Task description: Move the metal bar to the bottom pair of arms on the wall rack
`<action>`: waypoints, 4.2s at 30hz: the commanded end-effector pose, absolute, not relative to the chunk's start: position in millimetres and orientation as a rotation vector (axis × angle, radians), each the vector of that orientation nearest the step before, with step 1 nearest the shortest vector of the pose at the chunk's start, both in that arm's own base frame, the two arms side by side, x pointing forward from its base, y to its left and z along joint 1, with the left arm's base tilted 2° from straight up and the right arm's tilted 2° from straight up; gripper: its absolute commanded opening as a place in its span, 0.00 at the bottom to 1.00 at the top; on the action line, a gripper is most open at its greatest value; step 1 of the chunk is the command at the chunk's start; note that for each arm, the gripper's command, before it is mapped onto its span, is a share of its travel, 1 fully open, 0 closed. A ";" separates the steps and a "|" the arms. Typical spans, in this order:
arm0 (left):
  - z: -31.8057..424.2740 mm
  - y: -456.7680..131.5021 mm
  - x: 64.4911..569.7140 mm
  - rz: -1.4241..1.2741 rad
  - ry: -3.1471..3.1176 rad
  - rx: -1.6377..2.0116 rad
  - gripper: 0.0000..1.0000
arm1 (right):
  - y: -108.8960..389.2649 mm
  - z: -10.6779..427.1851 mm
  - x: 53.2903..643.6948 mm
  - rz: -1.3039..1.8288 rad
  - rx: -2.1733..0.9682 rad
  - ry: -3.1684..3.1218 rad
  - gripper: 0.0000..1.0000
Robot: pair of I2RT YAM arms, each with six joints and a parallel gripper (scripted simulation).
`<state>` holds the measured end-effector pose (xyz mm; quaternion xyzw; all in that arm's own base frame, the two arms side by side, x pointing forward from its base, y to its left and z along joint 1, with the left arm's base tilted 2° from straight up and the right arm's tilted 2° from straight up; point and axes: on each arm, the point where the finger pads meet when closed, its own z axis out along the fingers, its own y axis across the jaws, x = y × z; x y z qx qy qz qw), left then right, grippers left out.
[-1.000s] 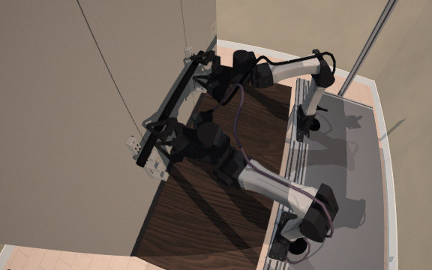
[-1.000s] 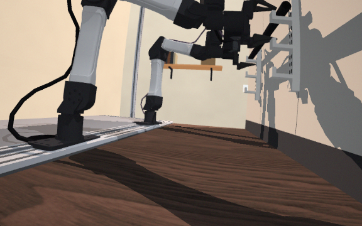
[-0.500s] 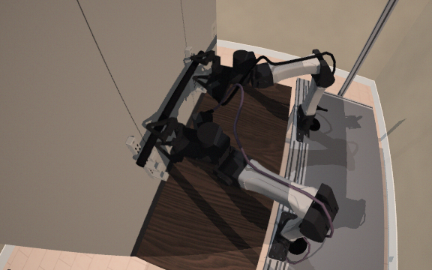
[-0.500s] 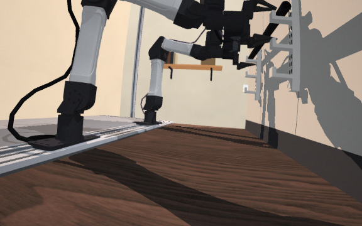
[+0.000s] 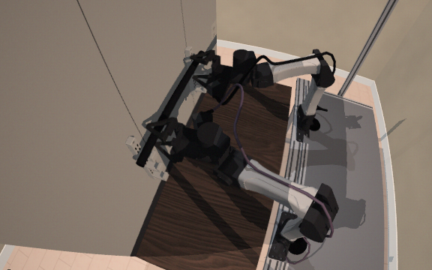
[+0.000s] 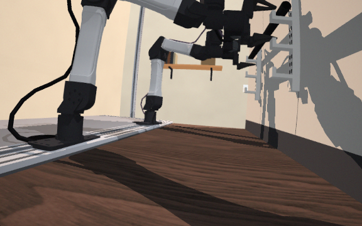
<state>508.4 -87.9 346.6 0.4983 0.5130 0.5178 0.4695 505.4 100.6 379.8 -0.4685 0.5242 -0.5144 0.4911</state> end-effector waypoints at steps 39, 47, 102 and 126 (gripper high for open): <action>355.4 -93.9 504.4 1.274 1.225 1.216 0.36 | 107.4 382.2 511.7 -1.238 -1.141 1.269 0.36; 355.4 -93.9 504.4 1.274 1.225 1.216 0.22 | 107.4 382.2 511.7 -1.238 -1.141 1.269 0.22; 355.3 -93.6 508.8 1.274 1.225 1.216 0.00 | 107.0 382.3 516.1 -1.238 -1.141 1.269 0.00; 355.2 -93.4 513.4 1.274 1.225 1.216 0.00 | 106.7 382.3 520.6 -1.238 -1.141 1.269 0.00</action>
